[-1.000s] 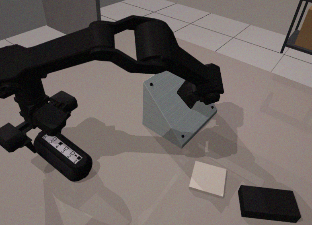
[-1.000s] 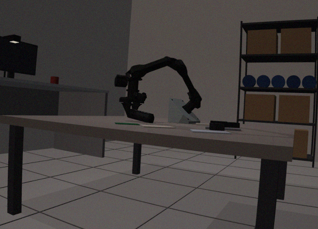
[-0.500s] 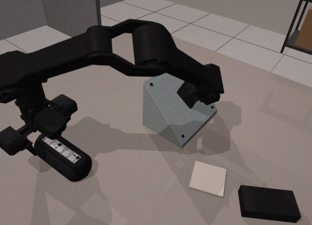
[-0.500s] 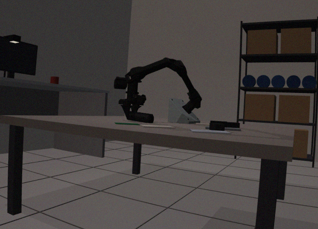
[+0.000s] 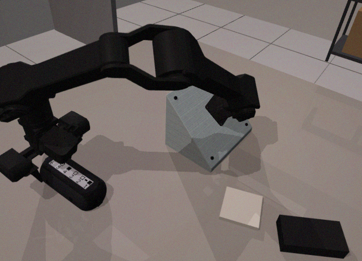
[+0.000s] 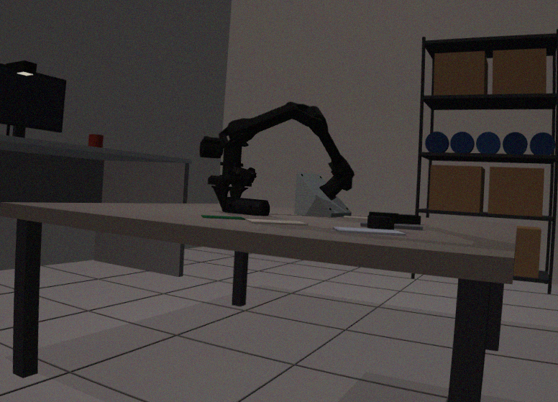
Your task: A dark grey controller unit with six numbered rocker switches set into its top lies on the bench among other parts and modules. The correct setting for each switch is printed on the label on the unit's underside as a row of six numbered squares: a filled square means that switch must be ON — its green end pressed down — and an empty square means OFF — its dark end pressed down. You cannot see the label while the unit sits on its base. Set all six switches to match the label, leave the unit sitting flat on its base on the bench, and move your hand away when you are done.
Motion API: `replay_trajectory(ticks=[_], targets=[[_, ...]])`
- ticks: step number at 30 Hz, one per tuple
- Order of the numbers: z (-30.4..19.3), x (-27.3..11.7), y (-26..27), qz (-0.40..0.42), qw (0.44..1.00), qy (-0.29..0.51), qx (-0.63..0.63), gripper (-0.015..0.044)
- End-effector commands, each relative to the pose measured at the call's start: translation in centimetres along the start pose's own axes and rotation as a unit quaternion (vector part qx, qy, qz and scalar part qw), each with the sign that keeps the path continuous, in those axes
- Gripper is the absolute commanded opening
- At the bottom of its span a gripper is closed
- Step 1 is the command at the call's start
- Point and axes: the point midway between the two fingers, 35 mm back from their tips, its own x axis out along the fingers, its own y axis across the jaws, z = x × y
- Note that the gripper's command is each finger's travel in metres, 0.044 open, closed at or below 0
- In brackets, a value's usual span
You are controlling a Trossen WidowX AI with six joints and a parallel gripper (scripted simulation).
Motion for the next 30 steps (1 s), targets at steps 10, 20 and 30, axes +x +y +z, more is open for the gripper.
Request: replay_trajectory(ticks=[10,20,30], targets=[[0.0,0.0,0.0,0.000,1.000,0.000,0.000,0.0440],[6.0,-3.9,0.0,0.001,1.000,-0.001,0.001,0.0440],[6.0,-3.9,0.0,0.001,1.000,-0.001,0.001,0.0440]])
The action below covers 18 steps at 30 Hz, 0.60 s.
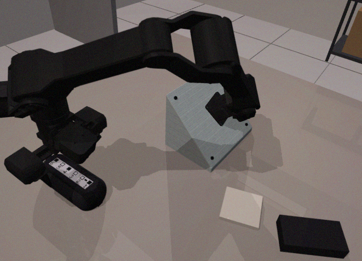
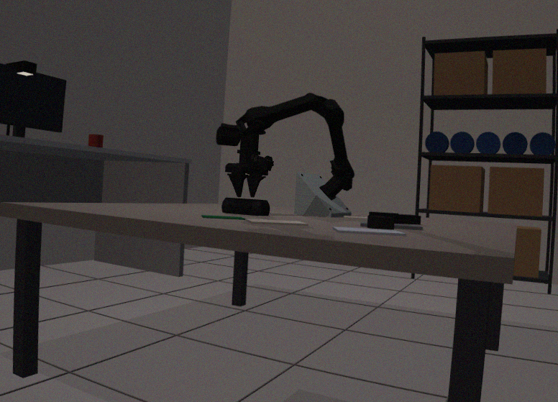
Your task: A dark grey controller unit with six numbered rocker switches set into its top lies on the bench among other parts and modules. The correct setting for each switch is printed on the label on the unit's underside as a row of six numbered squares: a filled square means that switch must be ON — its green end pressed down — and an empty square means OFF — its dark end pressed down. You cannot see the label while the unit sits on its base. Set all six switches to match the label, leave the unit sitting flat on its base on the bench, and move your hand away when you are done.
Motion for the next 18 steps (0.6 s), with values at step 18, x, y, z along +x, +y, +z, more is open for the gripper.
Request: replay_trajectory(ticks=[18], targets=[[-0.03,-0.48,0.50,-0.020,0.993,-0.003,0.116,0.0282]])
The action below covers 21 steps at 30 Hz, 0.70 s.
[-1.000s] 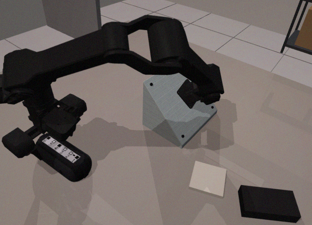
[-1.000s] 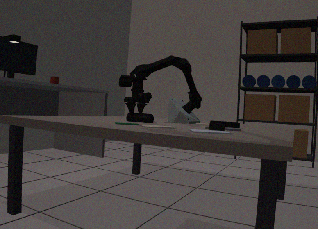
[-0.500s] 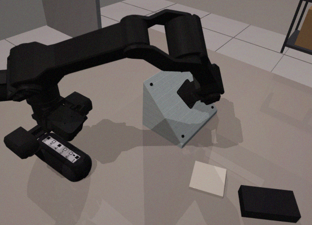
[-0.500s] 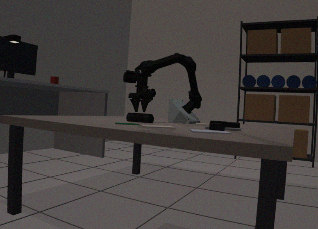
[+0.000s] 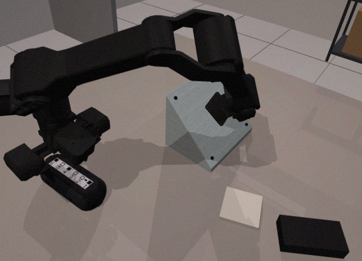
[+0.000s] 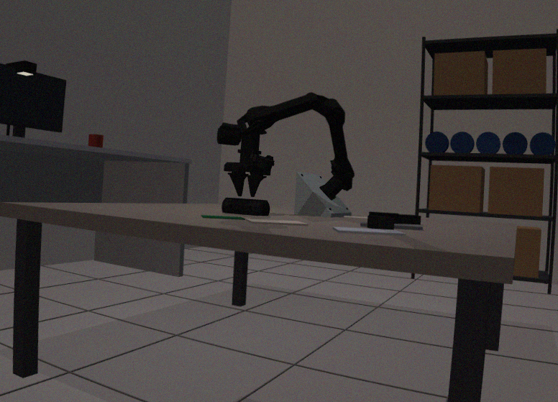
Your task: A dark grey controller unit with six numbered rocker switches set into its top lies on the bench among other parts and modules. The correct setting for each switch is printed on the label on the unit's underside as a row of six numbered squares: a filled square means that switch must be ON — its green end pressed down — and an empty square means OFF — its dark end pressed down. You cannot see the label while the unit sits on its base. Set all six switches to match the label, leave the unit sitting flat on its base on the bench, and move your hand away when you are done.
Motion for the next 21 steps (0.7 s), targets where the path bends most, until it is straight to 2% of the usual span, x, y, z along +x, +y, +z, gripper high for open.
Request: replay_trajectory(ticks=[1,6,11,21], targets=[[-0.2,-0.5,0.4,-0.020,0.995,-0.004,0.097,0.0256],[-0.5,-1.2,1.0,-0.049,0.965,-0.016,0.257,0.0125],[-0.7,-1.9,1.6,-0.073,0.909,-0.035,0.408,0.0000],[-1.0,-3.2,3.0,-0.104,0.728,-0.095,0.671,0.0000]])
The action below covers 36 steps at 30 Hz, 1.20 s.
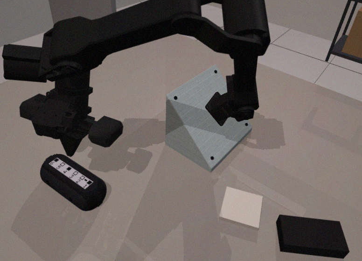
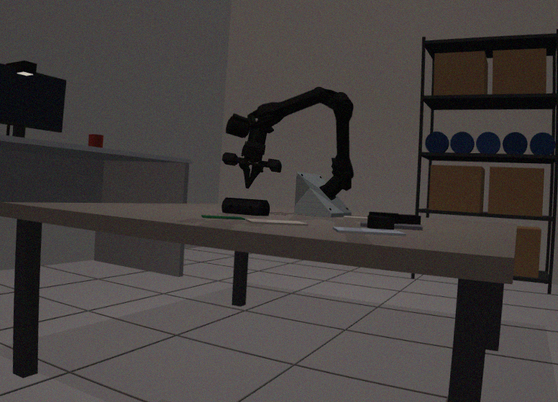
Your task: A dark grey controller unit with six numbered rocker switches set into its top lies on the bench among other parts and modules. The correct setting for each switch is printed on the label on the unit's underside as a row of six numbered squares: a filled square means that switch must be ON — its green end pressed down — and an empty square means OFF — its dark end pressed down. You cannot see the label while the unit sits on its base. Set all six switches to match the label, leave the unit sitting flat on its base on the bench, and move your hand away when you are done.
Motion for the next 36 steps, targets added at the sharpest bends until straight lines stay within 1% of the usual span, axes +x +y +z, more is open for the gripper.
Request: replay_trajectory(ticks=[1,4,25,28,32,36], targets=[[-0.7,-0.9,0.3,-0.006,0.983,-0.035,0.179,0.0000],[-0.9,-1.1,0.3,-0.006,0.974,-0.044,0.224,0.0000],[-0.9,-1.1,0.3,-0.006,0.974,-0.044,0.224,0.0000],[-0.8,-1.1,0.1,-0.007,0.978,-0.040,0.204,0.0079],[-0.4,-0.9,-0.9,-0.006,0.996,-0.018,0.087,0.0184],[-0.1,-0.7,-1.8,0.001,0.999,0.003,-0.037,0.0289]])
